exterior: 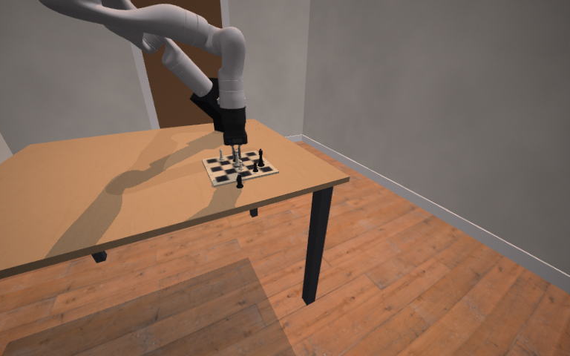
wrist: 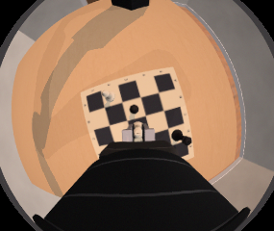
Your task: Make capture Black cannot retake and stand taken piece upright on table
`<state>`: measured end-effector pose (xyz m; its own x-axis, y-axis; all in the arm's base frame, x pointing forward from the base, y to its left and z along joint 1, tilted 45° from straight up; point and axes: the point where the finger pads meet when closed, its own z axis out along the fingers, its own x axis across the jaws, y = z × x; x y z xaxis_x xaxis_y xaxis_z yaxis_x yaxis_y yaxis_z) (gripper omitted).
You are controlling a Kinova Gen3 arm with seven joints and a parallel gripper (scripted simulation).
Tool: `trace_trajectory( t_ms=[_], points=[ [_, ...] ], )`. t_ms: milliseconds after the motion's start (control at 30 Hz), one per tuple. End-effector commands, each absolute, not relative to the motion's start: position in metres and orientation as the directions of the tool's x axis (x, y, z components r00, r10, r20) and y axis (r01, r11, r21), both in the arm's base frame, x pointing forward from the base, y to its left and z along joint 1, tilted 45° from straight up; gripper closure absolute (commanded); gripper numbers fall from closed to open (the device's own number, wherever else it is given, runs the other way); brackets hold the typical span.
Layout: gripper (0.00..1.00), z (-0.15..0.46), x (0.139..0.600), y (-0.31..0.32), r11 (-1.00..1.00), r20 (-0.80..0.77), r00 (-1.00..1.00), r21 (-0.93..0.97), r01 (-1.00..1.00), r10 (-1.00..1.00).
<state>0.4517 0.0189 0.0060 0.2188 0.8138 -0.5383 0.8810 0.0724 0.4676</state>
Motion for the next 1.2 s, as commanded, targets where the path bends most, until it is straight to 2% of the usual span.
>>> trace_trajectory(
  t_ms=[0,467,1167],
  points=[
    [1.0,0.006,0.452,0.02,0.073,-0.538,0.218,0.469,0.88,0.815],
    [1.0,0.01,0.45,0.023,0.073,-0.538,0.218,0.469,0.88,0.815],
    [1.0,0.076,0.41,0.077,0.073,-0.538,0.218,0.469,0.88,0.815]
  ],
)
